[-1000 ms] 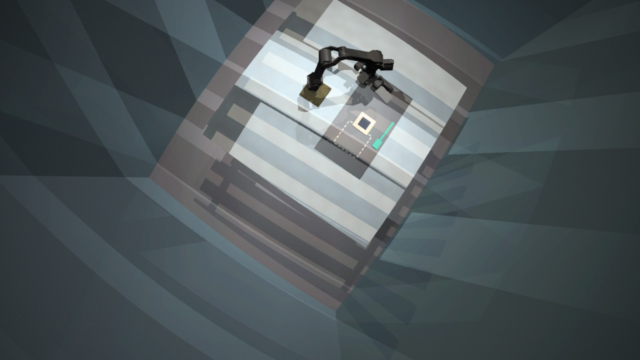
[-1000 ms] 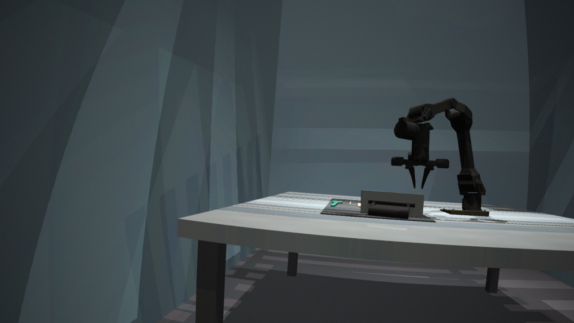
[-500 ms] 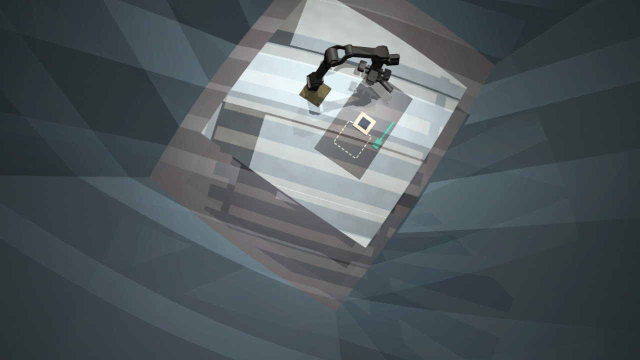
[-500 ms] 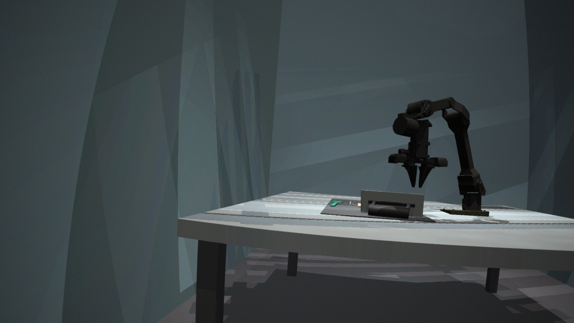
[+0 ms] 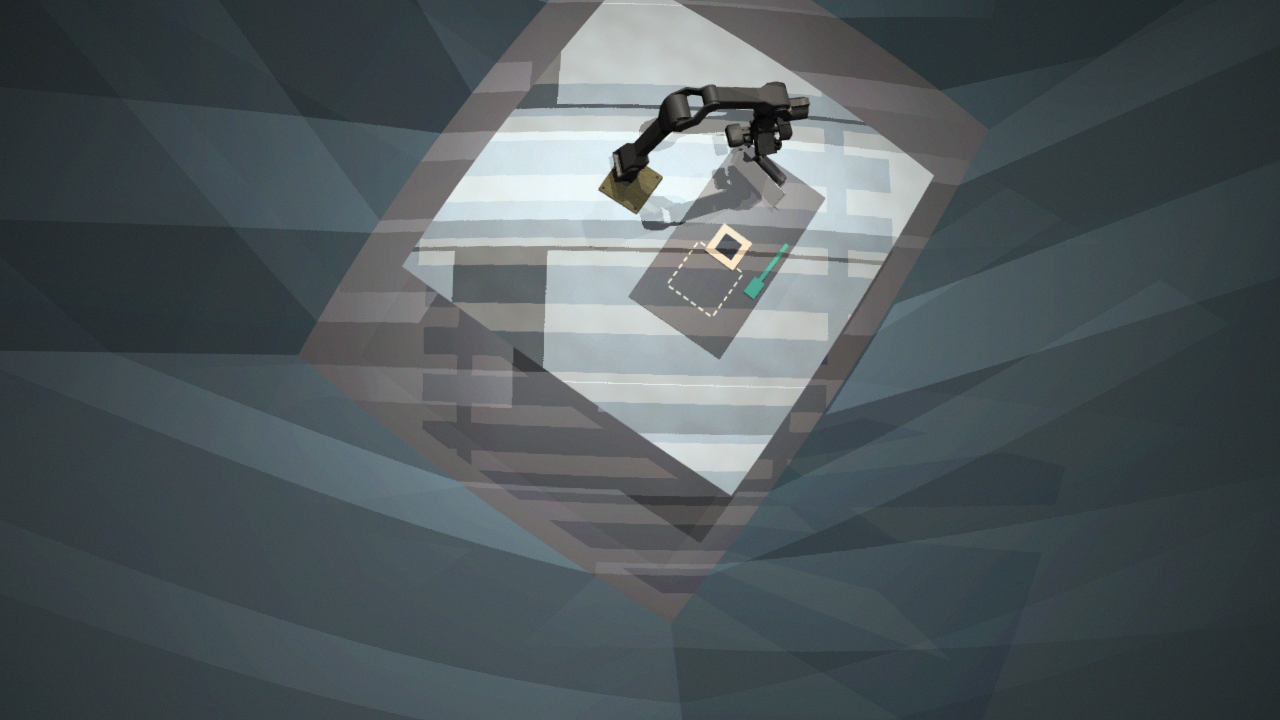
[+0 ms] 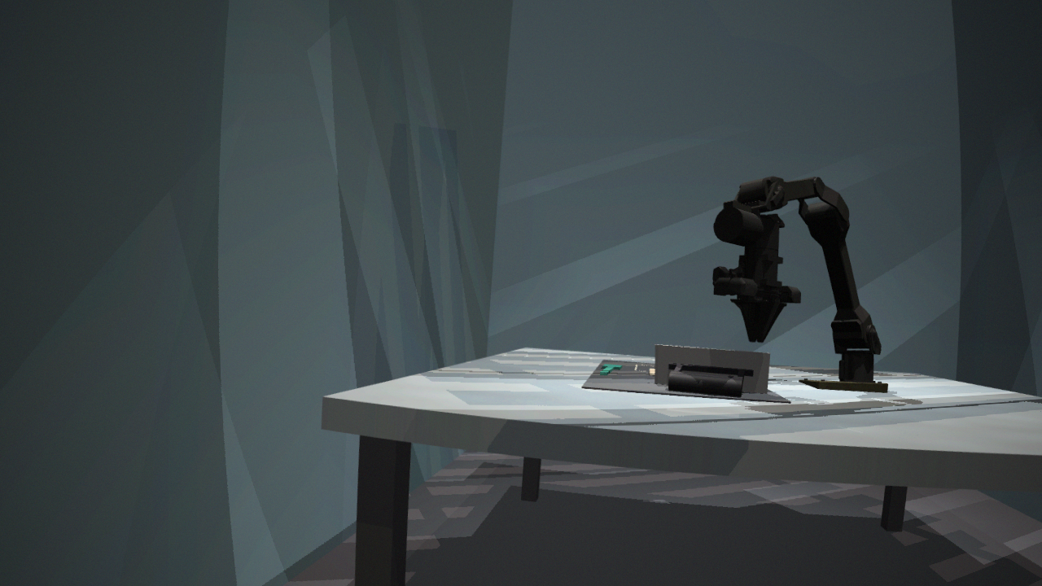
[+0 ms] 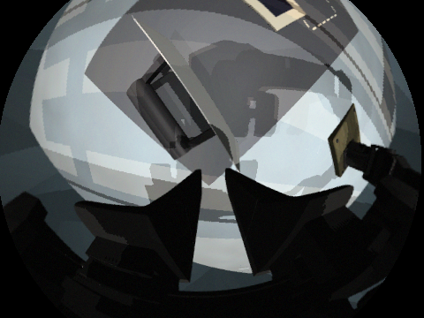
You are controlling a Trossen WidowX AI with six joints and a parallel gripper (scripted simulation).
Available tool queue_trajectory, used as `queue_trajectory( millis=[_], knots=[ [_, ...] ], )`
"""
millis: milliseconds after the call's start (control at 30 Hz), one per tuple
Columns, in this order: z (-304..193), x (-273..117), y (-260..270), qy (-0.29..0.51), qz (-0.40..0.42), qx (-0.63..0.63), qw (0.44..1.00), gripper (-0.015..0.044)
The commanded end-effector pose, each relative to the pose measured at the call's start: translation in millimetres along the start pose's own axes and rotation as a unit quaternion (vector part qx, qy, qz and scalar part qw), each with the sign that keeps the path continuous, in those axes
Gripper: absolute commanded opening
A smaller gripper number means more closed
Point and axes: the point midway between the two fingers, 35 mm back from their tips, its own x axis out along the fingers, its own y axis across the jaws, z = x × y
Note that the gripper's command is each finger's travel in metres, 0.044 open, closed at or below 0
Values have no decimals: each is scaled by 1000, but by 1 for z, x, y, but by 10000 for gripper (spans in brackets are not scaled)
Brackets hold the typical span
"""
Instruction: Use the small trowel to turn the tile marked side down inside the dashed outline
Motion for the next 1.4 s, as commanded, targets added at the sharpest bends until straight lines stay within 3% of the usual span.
queue_trajectory(
  millis=[0, 433, 1367],
  knots=[
    [-7, 4, 8, 1, -4, -61, 998, 100],
    [-30, 10, 33, 3, -3, -268, 963, 100],
    [-14, 25, 8, 2, -4, -271, 963, 100]
  ],
)
